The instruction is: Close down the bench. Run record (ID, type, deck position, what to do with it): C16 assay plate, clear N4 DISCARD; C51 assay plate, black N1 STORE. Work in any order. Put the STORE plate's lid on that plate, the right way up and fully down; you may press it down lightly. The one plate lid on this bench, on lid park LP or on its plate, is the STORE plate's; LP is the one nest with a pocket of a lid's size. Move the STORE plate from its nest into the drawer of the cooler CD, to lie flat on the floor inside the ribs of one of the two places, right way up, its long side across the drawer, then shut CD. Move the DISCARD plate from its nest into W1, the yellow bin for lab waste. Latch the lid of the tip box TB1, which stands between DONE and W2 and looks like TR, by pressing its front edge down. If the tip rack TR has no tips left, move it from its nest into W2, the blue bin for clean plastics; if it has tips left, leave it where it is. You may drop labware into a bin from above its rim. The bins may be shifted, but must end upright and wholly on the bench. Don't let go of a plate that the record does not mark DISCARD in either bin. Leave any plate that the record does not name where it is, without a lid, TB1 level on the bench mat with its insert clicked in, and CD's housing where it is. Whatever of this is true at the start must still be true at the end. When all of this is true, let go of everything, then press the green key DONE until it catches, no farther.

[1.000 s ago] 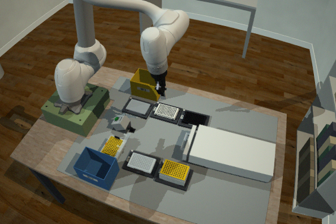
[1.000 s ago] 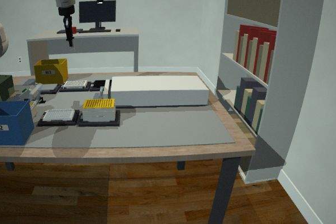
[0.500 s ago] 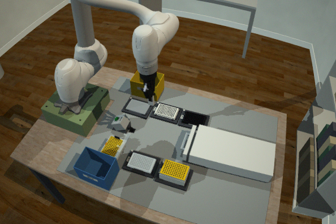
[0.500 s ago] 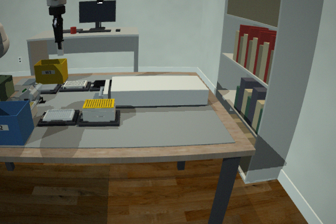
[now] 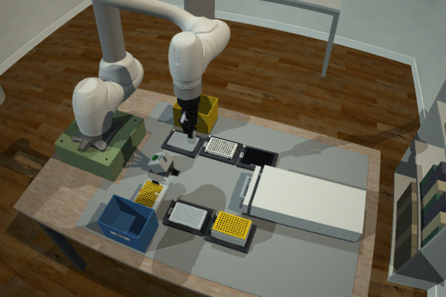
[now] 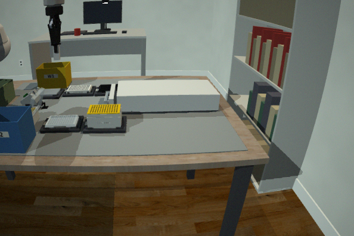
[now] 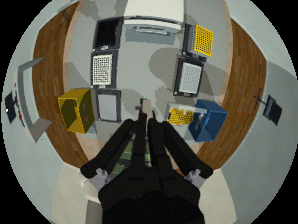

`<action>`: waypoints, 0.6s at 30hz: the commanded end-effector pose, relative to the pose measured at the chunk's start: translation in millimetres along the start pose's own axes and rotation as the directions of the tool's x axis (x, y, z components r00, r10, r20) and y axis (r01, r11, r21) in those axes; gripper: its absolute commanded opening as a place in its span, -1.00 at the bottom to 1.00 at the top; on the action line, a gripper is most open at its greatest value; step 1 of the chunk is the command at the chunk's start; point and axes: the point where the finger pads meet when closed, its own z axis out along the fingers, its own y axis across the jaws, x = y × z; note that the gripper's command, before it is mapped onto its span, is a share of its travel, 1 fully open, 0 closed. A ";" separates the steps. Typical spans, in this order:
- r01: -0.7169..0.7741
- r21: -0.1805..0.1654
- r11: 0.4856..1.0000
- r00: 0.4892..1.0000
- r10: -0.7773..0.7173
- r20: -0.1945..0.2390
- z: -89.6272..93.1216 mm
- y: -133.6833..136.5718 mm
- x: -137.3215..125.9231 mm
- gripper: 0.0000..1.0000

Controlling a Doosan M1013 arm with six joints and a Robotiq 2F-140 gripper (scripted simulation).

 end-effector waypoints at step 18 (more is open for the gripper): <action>-0.030 0.000 1.000 1.000 0.030 0.000 8.8 39.2 -0.5 -1.00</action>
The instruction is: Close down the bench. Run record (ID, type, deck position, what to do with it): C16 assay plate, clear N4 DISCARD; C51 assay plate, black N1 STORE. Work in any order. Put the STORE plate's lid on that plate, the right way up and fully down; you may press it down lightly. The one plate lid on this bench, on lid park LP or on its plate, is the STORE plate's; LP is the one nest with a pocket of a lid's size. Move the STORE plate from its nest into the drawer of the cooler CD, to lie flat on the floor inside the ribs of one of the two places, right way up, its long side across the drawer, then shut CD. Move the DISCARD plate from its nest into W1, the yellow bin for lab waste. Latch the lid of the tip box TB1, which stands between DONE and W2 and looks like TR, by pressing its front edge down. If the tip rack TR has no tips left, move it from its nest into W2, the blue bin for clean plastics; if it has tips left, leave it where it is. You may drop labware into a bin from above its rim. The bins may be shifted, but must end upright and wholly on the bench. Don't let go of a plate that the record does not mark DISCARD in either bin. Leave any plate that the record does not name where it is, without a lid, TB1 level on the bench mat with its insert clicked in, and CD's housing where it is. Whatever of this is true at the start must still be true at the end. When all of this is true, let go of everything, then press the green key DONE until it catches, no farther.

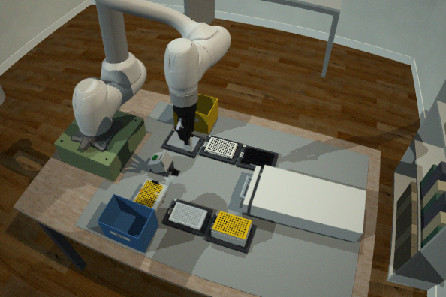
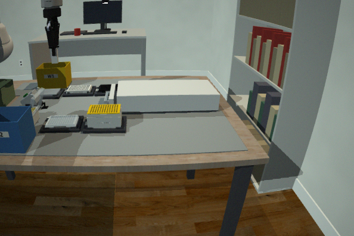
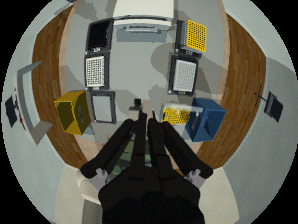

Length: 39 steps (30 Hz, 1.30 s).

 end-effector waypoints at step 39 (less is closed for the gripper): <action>0.000 0.001 1.000 1.000 0.000 0.000 31.5 138.4 2.8 -1.00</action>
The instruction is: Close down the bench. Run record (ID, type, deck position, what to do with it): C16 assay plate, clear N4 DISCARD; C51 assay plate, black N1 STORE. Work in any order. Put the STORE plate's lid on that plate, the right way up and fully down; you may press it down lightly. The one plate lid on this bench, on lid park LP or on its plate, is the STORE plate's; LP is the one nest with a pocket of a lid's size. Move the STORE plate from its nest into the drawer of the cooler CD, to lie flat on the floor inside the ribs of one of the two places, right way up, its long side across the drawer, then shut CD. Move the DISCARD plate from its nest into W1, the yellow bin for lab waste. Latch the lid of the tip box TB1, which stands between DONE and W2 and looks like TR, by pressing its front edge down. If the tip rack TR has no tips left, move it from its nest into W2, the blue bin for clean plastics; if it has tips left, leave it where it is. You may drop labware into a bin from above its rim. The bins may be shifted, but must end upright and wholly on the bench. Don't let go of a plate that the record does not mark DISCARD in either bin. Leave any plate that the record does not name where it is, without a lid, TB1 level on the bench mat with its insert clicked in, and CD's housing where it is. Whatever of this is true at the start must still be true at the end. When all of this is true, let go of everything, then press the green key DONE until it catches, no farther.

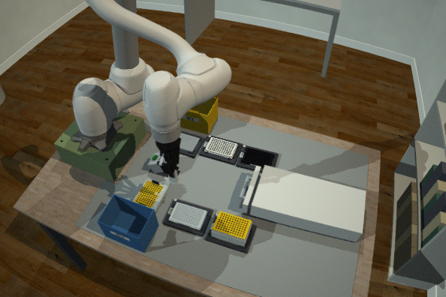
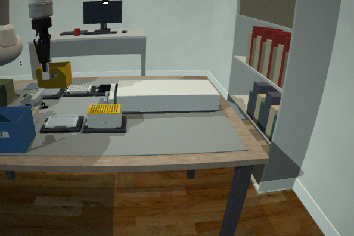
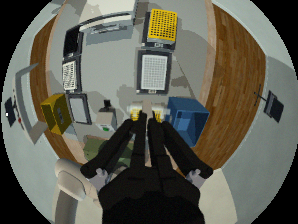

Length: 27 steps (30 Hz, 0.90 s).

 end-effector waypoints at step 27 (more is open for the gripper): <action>0.000 0.000 1.000 1.000 0.000 0.000 17.7 11.9 0.4 -1.00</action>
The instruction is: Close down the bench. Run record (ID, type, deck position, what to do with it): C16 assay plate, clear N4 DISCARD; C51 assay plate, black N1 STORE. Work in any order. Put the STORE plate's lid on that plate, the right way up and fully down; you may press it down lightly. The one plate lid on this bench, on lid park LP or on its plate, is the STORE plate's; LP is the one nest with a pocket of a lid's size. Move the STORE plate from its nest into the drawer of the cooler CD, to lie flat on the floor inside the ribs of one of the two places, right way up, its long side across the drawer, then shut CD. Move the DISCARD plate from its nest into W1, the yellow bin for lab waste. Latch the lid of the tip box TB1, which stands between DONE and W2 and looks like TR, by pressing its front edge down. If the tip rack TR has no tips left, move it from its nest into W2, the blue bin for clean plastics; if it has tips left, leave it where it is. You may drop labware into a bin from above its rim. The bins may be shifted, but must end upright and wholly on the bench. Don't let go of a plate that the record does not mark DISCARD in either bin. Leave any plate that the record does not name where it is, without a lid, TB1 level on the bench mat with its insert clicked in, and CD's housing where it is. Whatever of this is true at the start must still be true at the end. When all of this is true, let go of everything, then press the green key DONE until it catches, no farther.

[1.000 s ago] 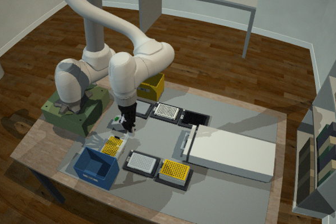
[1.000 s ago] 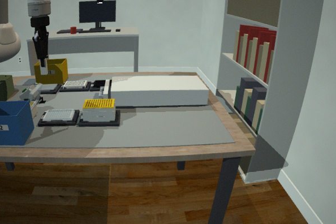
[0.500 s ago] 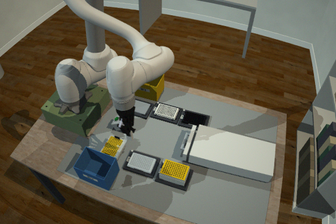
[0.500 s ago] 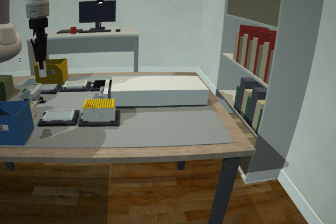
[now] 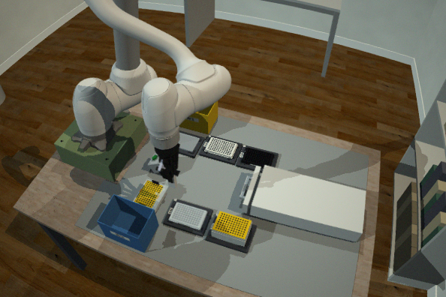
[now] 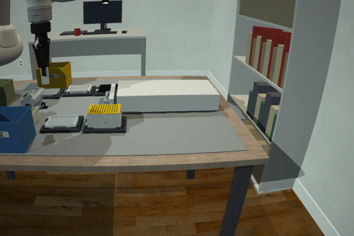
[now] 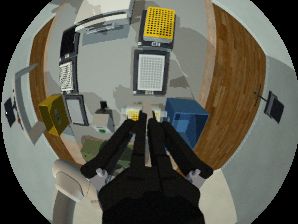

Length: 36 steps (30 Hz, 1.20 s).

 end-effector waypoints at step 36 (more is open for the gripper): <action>0.000 0.000 1.000 1.000 0.000 0.000 56.3 0.0 0.0 -1.00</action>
